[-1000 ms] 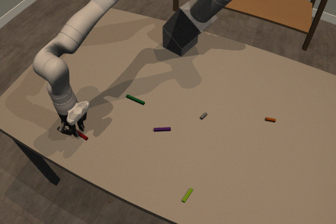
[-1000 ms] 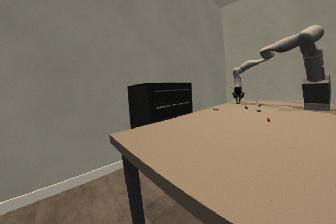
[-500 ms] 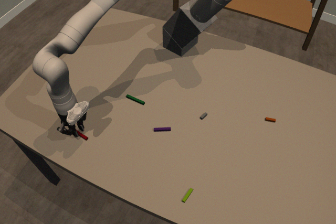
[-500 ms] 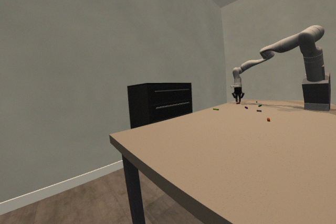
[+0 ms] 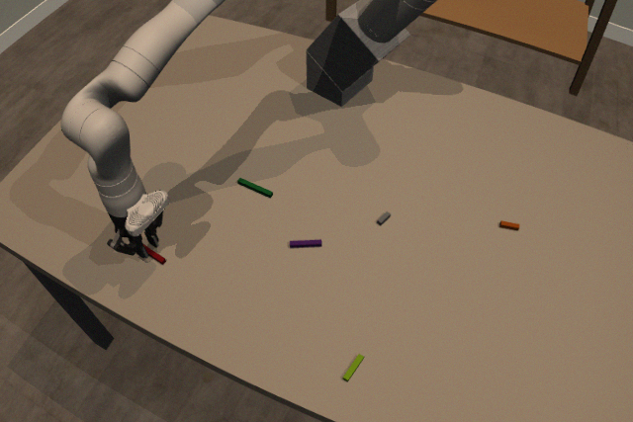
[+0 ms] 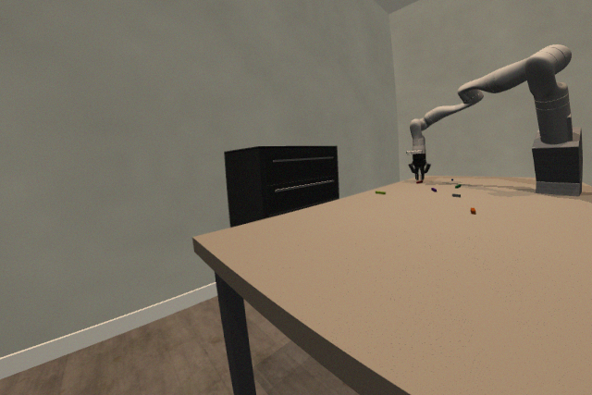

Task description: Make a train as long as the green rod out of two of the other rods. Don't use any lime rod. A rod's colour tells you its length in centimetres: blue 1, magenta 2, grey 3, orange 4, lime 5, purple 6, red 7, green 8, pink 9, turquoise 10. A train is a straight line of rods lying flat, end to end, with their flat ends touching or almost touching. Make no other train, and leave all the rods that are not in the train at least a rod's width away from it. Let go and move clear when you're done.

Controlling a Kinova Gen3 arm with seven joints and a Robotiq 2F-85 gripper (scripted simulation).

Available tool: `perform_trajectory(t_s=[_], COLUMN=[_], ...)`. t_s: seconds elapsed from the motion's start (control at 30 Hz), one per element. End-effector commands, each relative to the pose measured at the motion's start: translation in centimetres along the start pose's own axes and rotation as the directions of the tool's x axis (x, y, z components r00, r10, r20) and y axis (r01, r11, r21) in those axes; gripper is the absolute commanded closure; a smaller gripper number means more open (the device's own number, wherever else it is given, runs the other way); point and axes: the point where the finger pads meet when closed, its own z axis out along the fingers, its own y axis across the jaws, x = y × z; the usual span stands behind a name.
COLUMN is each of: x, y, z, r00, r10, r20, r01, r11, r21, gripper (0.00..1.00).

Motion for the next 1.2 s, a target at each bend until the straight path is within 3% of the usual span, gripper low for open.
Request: perform_trajectory(t_s=[0.0,0.7,1.17], x=[0.0,0.0,0.0], y=[0.1,0.1,0.1], z=[-0.2,-0.1,1.0], r00=[1.0,1.0,1.0], r10=[0.0,0.0,0.0], r20=[0.001,0.001,0.001], r01=[0.0,0.0,0.0], r11=[1.0,1.0,1.0], r21=[-0.002,-0.002,-0.002], gripper=[0.76,0.76,0.76])
